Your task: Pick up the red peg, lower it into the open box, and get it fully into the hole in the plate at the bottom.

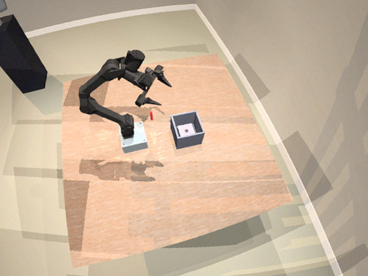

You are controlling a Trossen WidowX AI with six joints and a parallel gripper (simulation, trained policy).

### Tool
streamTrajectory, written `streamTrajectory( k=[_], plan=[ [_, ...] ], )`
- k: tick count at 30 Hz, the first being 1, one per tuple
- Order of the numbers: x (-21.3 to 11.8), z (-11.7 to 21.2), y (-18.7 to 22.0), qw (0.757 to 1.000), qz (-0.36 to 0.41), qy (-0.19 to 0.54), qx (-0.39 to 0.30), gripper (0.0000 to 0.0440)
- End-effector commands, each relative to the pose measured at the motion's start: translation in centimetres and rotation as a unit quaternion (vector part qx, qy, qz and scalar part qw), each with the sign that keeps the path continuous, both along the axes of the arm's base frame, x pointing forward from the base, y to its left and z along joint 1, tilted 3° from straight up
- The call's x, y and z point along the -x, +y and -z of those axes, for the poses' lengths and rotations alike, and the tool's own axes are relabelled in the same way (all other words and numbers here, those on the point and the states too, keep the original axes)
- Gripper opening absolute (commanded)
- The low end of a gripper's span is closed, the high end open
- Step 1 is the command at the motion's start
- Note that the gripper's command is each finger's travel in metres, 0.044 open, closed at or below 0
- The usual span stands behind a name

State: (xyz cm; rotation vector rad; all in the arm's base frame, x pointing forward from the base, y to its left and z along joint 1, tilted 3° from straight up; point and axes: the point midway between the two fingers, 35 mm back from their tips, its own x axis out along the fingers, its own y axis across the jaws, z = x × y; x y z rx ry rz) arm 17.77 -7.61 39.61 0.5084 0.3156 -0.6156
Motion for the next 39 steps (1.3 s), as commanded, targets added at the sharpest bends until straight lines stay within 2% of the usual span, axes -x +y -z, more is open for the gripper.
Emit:
streamTrajectory(
  k=[1, 18, 29, 39],
  plan=[
    [-1.3, 1.7, 1.2, 0.999, -0.017, 0.015, -0.044, 0.0440],
    [-4.2, 7.7, 7.5, 0.969, -0.058, 0.084, -0.225, 0.0440],
    [-4.5, 11.6, 11.7, 0.932, -0.048, 0.155, -0.323, 0.0440],
    [-3.6, 15.4, 15.1, 0.891, -0.008, 0.233, -0.389, 0.0440]
  ],
)
